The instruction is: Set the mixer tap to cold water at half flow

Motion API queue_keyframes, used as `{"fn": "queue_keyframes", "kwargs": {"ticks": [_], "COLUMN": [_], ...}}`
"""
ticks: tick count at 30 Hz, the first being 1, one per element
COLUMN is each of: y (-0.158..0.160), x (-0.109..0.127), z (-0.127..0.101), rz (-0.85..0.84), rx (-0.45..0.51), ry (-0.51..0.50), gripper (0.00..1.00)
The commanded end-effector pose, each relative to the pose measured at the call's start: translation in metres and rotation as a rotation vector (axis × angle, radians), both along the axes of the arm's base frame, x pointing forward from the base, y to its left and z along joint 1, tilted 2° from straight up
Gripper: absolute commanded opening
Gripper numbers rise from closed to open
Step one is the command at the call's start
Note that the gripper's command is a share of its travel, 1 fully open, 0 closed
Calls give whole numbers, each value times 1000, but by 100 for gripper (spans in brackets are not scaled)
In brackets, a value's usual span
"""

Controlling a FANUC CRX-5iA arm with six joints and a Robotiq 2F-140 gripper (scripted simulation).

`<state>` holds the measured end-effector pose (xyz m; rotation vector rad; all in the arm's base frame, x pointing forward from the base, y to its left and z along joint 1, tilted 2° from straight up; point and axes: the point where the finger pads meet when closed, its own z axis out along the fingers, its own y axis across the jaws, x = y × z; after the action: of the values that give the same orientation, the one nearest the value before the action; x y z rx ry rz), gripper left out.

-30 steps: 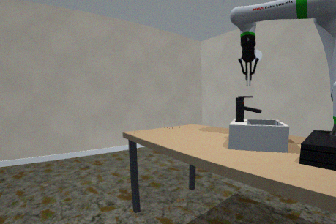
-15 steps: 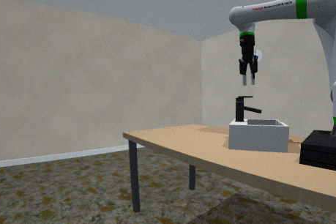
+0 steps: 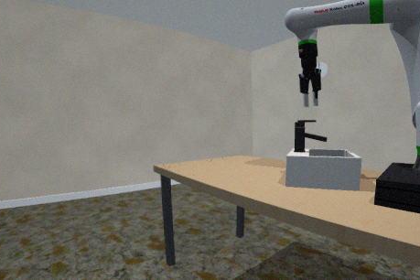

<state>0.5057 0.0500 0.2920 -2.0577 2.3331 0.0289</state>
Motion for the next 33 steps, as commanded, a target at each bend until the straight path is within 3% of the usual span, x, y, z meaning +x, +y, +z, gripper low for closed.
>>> {"fn": "queue_keyframes", "kwargs": {"ticks": [1, 22, 33], "y": [0, 0, 1], "x": [0, 0, 0], "z": [0, -6, -21], "rz": [0, 0, 0], "rx": [0, 0, 0], "ry": [0, -1, -1], "gripper": [37, 37, 37]}}
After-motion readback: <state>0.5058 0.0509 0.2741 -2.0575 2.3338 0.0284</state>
